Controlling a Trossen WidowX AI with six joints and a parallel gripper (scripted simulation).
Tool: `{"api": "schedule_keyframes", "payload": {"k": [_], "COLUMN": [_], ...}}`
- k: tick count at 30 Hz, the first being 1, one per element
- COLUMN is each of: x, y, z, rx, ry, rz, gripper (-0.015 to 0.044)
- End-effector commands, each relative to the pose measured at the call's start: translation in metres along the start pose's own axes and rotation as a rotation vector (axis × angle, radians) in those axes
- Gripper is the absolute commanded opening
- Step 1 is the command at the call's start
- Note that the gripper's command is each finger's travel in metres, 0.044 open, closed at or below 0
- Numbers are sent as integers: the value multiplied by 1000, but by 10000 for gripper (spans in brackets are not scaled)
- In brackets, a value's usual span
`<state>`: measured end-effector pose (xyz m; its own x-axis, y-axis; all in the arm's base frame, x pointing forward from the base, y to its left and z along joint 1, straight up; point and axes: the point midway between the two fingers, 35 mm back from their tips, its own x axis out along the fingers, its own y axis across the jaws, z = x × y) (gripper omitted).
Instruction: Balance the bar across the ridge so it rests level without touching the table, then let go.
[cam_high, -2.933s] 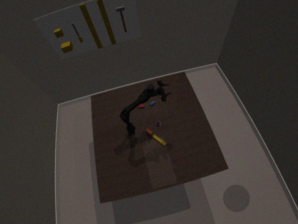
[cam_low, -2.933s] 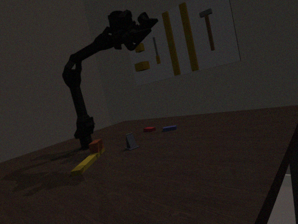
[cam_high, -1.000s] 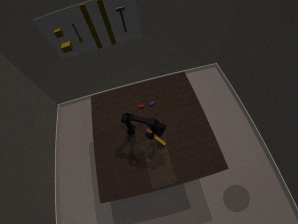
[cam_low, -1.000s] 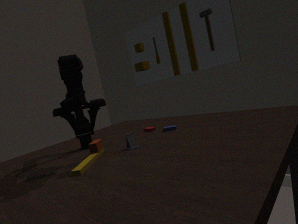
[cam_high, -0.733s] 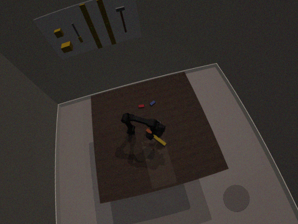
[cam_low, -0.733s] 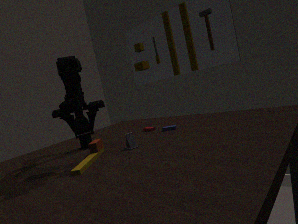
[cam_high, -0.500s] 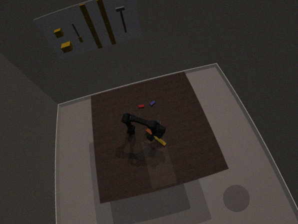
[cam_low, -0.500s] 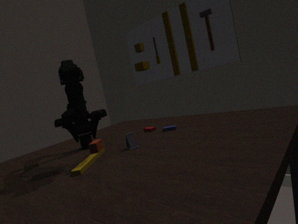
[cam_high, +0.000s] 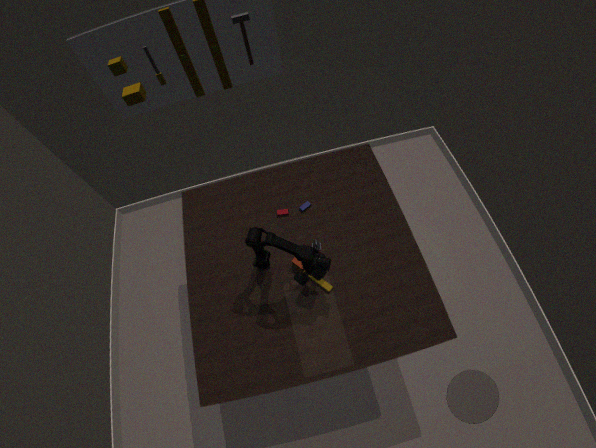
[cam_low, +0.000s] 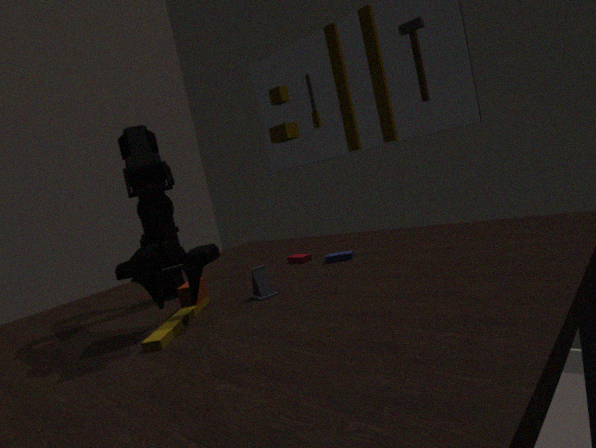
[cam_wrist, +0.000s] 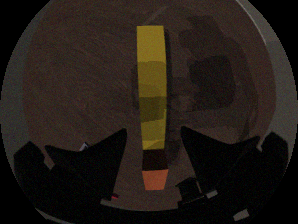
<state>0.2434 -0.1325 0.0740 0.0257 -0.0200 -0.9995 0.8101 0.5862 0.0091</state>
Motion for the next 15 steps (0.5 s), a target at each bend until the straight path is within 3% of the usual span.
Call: {"api": "schedule_keyframes", "payload": {"k": [1,15], "x": [7,28], "y": [0,0], "z": [-2,-3], "rx": [-4,-4], "ry": [10,10], "rz": [1,1], "gripper": [315,315]}}
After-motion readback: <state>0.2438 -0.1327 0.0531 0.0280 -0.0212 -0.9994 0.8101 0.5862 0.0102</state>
